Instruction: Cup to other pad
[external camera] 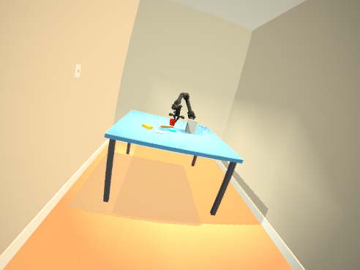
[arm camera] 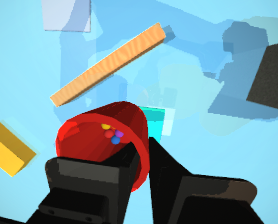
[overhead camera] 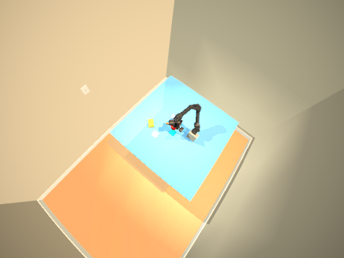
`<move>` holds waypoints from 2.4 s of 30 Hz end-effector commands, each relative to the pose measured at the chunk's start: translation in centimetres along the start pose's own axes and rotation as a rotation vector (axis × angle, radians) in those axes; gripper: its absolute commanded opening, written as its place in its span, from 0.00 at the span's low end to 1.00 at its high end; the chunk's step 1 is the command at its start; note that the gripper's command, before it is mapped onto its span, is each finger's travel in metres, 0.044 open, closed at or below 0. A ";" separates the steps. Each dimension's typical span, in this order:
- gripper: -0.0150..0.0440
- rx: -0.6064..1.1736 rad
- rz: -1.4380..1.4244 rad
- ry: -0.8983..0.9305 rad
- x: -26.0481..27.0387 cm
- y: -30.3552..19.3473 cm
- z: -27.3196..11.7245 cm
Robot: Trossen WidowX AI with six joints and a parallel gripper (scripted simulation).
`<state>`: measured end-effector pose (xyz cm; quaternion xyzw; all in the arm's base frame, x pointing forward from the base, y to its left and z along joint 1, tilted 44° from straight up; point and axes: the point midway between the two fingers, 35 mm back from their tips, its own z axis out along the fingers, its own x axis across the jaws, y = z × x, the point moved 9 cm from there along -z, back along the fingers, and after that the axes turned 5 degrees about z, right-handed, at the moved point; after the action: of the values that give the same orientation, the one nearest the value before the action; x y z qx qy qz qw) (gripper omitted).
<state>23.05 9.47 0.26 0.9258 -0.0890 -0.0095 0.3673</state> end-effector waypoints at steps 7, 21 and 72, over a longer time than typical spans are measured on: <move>0.25 0.003 -0.001 -0.004 -1.6 -1.9 0.1; 0.25 0.002 -0.001 -0.004 -2.7 -3.0 0.8; 0.47 0.004 0.004 -0.007 -2.8 -3.0 5.2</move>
<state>20.32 8.52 -5.78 0.9262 -0.0918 -0.0120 0.3655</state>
